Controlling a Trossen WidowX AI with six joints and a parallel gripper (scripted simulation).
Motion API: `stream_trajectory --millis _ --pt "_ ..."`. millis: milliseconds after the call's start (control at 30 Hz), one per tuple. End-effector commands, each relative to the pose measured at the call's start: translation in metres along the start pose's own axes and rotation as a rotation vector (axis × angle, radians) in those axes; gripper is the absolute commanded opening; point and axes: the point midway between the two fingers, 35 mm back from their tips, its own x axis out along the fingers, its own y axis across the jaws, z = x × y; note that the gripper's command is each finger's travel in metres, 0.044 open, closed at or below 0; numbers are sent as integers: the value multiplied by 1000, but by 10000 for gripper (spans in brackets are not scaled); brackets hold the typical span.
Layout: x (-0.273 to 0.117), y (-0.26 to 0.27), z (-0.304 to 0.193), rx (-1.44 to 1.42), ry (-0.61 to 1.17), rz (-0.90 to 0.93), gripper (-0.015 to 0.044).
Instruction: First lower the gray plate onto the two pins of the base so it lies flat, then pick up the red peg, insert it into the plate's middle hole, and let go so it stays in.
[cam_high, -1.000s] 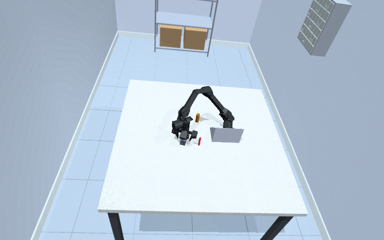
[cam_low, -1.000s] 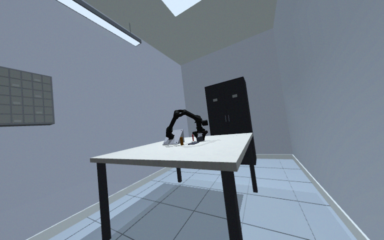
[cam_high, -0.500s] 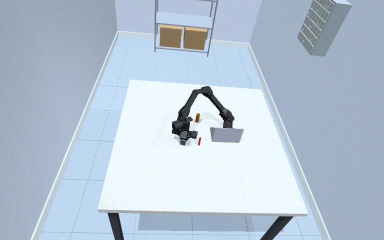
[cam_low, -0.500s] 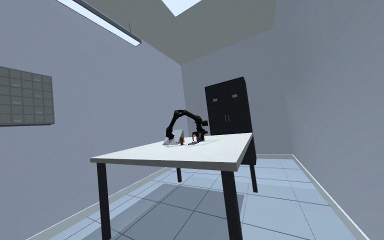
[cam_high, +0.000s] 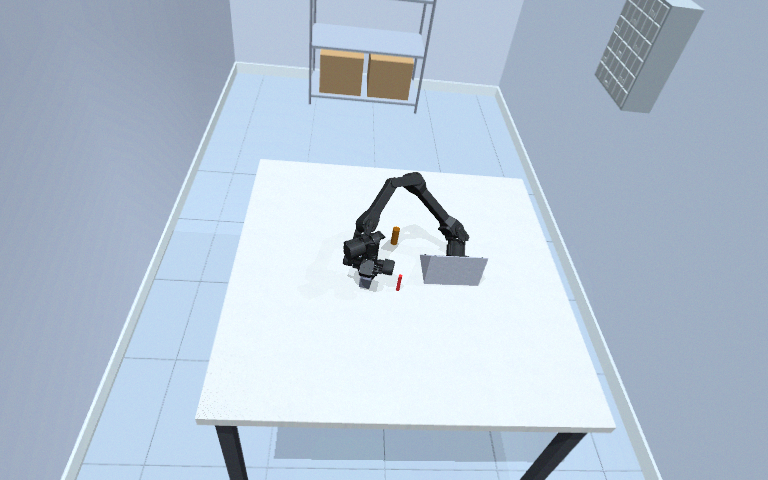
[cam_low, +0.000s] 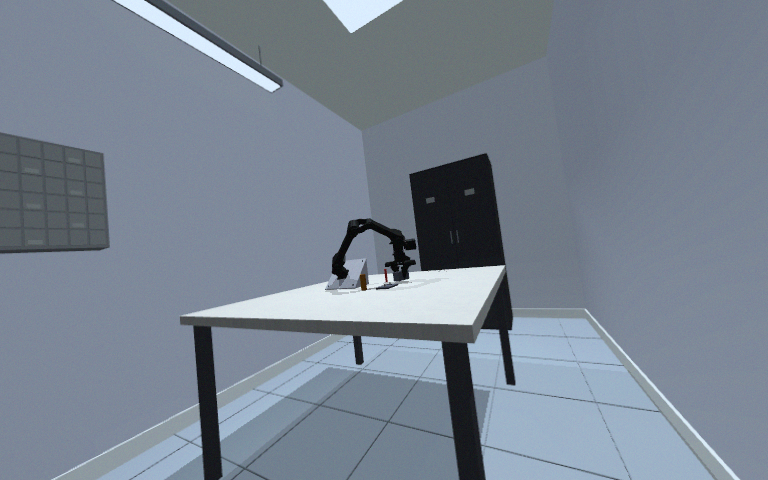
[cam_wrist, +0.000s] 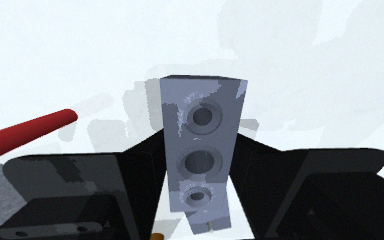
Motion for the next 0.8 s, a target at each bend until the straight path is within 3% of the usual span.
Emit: stream_trajectory --millis 0,767 --pt "-13 -3 2 3 -8 -2 0" --pt "-86 -9 1 2 -11 0 0"
